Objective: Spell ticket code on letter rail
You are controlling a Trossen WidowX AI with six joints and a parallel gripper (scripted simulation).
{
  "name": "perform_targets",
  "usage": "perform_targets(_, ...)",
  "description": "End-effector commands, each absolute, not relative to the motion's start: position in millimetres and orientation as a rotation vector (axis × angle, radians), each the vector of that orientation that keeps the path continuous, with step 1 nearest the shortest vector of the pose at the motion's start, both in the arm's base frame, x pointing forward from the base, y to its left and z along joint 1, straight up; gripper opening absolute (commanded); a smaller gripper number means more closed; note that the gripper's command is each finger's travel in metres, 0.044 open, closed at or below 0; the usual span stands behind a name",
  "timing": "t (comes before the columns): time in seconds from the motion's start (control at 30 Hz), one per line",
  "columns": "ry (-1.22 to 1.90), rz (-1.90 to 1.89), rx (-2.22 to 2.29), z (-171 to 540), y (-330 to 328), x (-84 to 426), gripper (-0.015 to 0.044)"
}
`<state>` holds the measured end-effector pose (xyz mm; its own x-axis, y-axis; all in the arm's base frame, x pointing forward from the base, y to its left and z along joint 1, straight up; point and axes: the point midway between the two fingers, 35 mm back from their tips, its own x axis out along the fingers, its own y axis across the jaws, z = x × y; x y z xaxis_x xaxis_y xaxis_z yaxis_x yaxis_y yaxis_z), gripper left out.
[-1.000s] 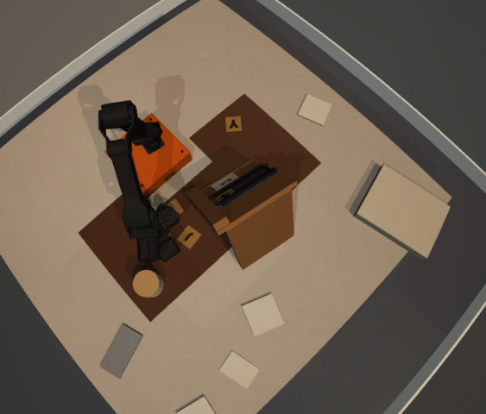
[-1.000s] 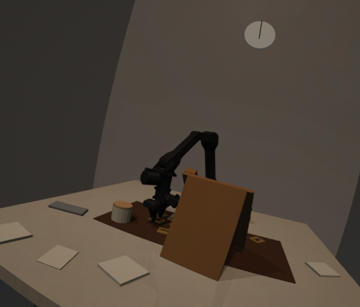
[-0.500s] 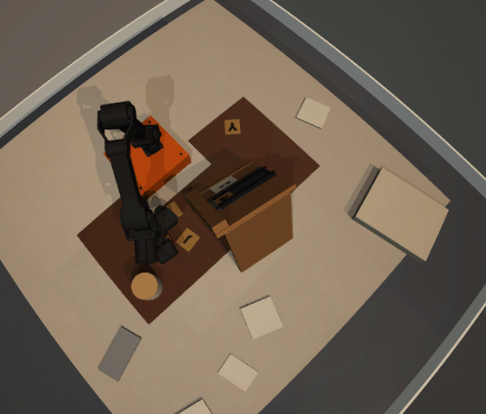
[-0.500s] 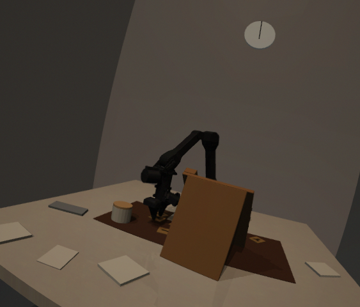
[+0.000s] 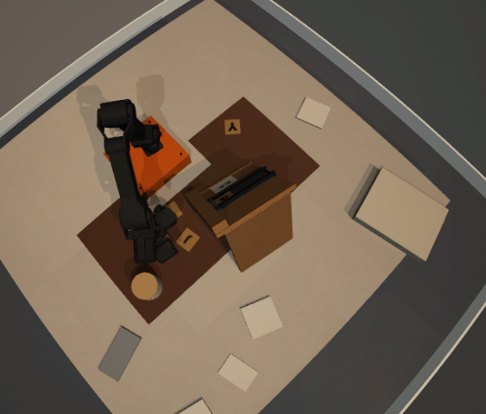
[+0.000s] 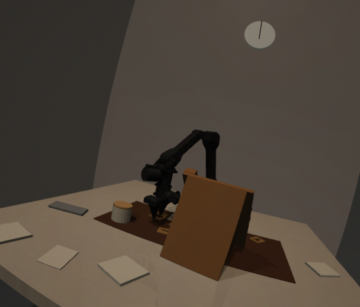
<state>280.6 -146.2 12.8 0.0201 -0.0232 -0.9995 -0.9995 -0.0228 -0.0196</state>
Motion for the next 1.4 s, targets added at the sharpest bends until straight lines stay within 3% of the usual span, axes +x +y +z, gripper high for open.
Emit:
perform_targets(0.0, 1.195, 1.2, -1.255, 16.1, -145.9, 281.1, 0.0)
perform_targets(1.37, 1.283, 0.586, -1.073, 57.6, -159.5, 340.7, 0.0)
